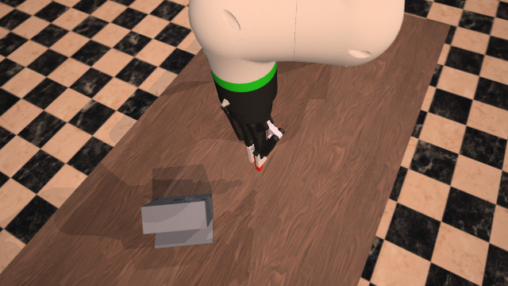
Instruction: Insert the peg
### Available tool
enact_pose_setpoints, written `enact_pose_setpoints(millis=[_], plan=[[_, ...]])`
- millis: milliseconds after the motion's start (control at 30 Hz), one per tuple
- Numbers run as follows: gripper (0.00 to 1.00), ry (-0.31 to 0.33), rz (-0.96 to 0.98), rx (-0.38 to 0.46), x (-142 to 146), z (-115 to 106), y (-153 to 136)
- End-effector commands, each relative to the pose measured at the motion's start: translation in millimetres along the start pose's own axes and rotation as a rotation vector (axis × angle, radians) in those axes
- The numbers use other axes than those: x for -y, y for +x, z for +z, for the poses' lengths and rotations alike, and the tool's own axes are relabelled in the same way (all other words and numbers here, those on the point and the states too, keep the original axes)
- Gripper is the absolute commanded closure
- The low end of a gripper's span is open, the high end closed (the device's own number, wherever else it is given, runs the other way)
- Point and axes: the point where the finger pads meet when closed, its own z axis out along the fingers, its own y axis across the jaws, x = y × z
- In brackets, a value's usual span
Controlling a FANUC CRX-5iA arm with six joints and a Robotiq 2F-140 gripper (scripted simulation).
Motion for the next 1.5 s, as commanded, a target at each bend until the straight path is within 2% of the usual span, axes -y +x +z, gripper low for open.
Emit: enact_pose_setpoints(millis=[0, 500, 1467], plan=[[1.0, 0.003, 0.022, 0.01, -5, 2, -2], [1.0, 0.032, 0.247, 0.1, -46, 19, -28], [1.0, 0.119, 0.616, 0.237, -83, 39, -70]])
